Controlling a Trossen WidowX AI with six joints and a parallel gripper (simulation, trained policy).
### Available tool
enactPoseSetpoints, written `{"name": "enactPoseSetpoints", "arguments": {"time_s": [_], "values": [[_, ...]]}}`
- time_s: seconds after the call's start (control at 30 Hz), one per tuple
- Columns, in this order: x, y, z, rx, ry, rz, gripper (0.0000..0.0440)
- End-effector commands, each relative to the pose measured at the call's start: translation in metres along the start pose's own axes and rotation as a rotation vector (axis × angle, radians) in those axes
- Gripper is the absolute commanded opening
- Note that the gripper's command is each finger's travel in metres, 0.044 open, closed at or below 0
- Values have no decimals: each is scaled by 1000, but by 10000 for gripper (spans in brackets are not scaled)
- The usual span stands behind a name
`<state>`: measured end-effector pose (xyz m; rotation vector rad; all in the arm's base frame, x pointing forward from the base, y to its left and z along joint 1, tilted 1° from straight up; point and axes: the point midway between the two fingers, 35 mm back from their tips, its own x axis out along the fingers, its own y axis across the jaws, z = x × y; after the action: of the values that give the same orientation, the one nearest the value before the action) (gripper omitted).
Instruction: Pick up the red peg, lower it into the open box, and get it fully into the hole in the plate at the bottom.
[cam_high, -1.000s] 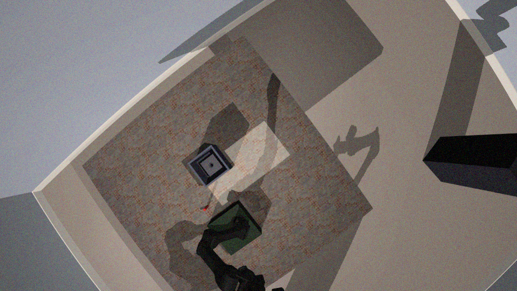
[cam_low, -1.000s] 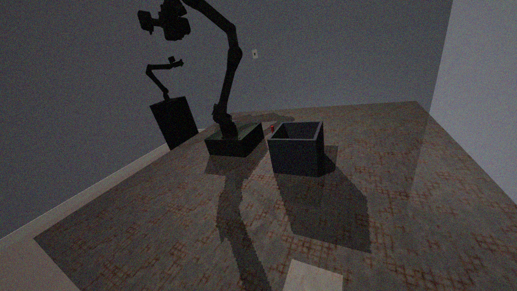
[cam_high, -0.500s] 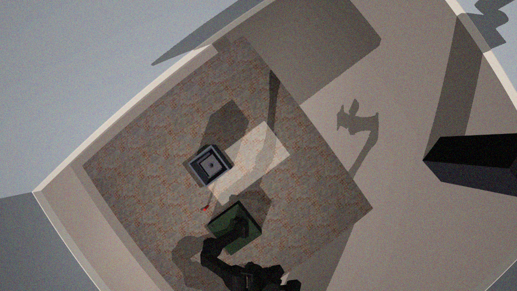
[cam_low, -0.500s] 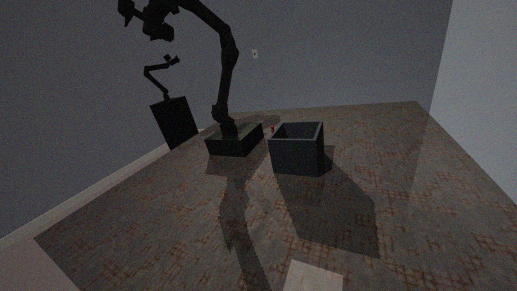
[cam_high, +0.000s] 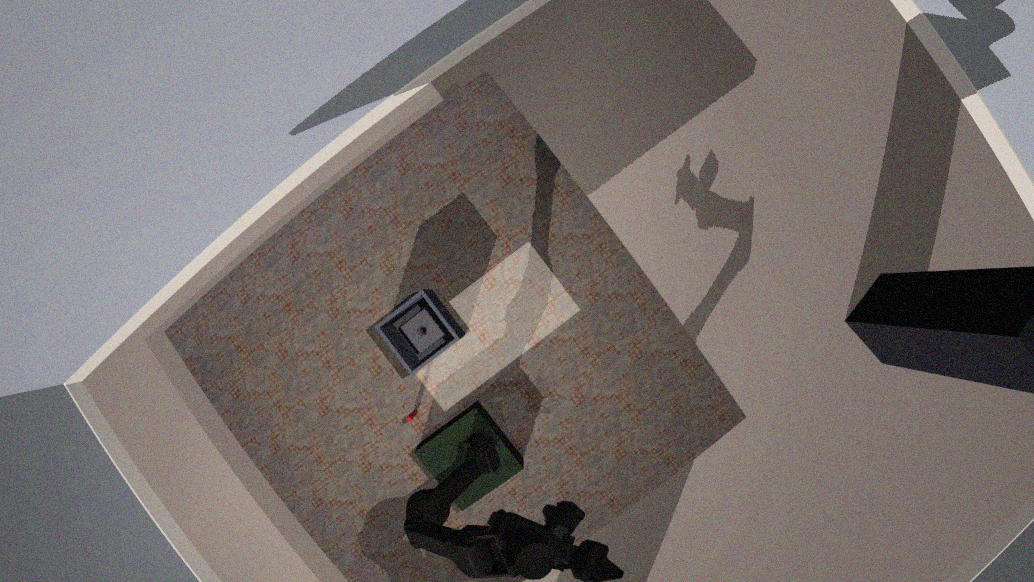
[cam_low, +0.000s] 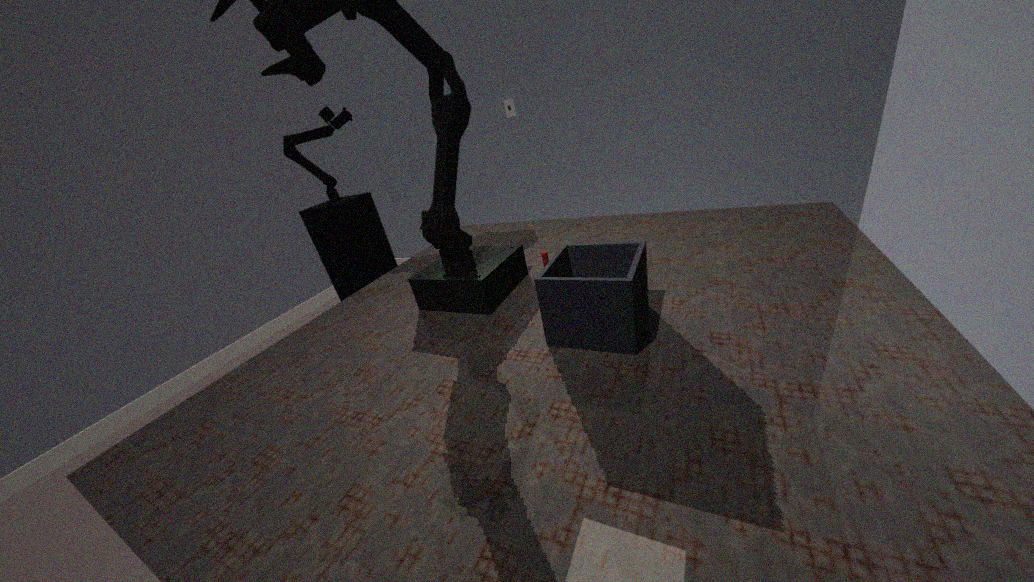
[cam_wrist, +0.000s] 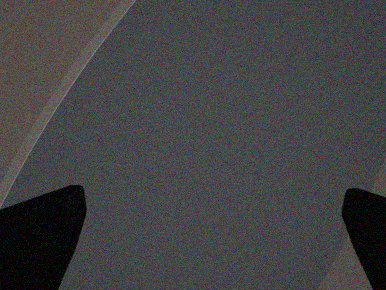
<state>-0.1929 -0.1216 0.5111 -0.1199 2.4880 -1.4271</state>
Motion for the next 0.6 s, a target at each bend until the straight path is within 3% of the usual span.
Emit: {"name": "enactPoseSetpoints", "arguments": {"time_s": [0.0, 0.57], "values": [[-8, -12, 15, 109, -75, -54, 440], [-56, -46, 82, 548, -463, -140, 440]]}}
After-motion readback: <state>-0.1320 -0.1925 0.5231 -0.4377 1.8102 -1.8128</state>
